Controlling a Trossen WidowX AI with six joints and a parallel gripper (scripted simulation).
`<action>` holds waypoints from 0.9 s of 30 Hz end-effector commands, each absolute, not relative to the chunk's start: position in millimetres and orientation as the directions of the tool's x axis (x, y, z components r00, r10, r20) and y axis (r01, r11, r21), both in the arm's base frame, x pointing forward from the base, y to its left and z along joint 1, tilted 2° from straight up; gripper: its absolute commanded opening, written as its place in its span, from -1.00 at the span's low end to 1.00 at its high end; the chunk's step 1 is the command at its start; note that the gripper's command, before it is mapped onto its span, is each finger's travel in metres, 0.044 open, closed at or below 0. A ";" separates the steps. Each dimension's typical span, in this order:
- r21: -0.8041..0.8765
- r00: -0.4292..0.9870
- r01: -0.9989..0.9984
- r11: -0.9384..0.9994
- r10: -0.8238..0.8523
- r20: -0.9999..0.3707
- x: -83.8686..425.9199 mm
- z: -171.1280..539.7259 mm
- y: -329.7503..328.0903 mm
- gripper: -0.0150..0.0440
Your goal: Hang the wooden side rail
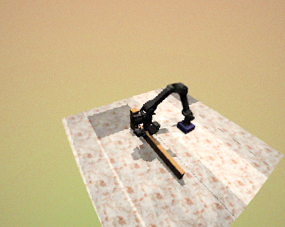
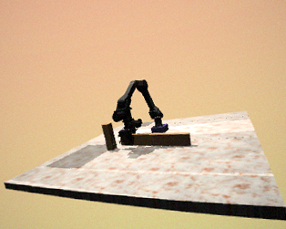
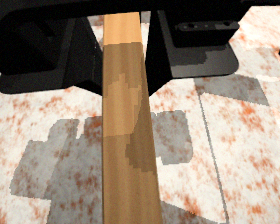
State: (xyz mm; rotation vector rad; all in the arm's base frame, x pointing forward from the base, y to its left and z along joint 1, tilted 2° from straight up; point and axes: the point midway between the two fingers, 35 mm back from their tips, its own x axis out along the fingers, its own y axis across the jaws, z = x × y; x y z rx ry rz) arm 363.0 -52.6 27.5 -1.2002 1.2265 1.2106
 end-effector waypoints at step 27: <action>0.005 -0.005 -1.000 0.003 -0.009 -1.000 365.1 29.3 -56.8 -0.49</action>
